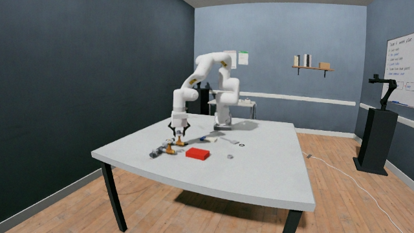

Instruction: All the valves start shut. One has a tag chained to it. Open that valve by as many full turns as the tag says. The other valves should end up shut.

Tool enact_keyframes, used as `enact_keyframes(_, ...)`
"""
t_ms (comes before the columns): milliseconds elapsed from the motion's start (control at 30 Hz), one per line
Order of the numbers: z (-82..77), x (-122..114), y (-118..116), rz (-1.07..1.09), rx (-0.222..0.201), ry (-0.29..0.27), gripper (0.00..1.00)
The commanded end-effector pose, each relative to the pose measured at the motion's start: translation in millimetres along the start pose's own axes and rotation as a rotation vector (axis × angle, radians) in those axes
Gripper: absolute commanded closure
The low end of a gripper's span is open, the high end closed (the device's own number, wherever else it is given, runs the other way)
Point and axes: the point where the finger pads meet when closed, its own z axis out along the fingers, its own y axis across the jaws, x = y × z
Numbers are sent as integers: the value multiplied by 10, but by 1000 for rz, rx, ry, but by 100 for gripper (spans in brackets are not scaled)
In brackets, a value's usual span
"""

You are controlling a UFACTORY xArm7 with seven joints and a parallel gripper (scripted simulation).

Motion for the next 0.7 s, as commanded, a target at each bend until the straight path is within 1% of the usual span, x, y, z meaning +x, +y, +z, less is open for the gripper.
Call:
enact_keyframes(0, -12, 6, 11, -278, 8, 25, 100)
enact_keyframes(233, -12, 6, 11, -611, 6, 33, 100)
enact_keyframes(400, -12, 6, 11, -849, 11, 50, 100)
enact_keyframes(667, -12, 6, 11, -884, 10, 50, 100)
